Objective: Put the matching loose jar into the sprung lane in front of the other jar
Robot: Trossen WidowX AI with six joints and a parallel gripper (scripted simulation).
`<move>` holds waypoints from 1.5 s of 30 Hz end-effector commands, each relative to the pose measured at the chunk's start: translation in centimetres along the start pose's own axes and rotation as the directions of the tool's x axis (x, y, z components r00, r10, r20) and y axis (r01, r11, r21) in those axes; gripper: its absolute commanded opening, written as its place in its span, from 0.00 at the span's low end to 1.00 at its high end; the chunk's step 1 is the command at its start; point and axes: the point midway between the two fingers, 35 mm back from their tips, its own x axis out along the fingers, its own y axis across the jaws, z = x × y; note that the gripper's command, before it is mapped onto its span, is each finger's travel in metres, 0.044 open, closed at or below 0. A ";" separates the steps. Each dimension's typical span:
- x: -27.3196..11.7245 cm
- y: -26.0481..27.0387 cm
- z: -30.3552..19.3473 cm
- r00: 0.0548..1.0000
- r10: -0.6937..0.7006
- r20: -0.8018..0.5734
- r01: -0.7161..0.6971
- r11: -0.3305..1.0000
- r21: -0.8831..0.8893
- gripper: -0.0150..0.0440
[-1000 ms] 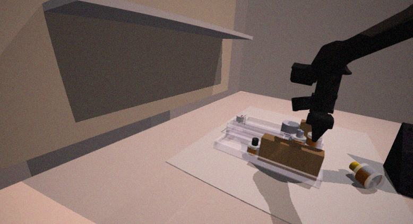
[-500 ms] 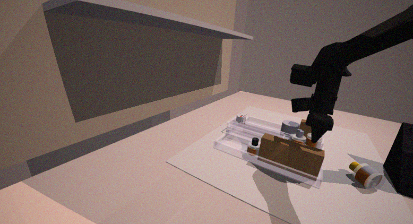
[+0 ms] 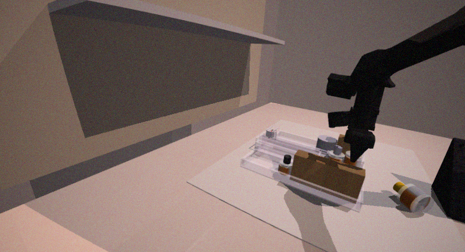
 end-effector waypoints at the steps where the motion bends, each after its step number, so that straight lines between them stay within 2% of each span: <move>1: 0.1 0.1 0.4 1.000 0.009 0.016 -0.009 1.000 -0.010 0.25; 45: 1.3 0.1 0.2 1.000 0.010 0.016 -0.010 1.000 -0.010 0.25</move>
